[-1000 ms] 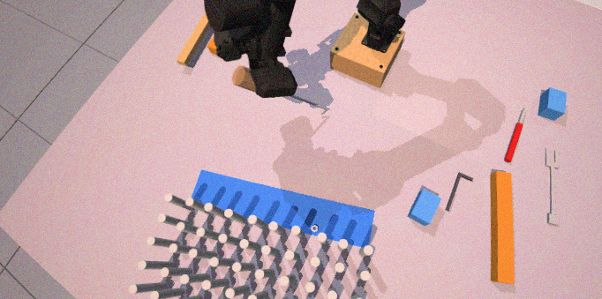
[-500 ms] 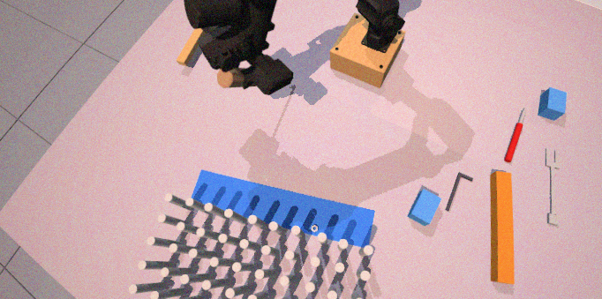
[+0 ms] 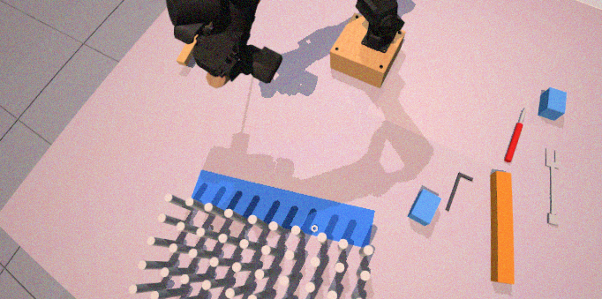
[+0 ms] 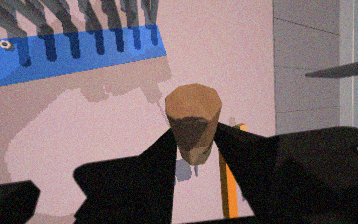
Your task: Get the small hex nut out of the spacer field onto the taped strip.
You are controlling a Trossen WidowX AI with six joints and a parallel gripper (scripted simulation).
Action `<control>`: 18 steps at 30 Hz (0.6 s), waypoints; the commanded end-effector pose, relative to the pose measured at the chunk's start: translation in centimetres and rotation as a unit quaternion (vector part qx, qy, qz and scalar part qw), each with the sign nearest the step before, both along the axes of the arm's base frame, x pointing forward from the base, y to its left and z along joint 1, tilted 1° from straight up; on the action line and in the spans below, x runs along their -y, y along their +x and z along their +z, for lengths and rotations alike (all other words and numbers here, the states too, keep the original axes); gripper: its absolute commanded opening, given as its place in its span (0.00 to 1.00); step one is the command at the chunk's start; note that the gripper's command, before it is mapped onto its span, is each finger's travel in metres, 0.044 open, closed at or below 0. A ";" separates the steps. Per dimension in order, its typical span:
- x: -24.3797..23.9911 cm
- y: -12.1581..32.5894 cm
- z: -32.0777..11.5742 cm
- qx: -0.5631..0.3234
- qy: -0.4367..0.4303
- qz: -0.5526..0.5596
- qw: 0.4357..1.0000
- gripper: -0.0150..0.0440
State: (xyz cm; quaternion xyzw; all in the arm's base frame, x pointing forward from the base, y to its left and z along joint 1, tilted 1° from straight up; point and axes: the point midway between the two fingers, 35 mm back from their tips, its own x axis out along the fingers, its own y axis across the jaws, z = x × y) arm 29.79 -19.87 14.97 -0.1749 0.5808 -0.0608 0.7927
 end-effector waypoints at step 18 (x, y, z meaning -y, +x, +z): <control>5.5 0.1 0.3 -0.132 -0.129 0.262 0.947 0.25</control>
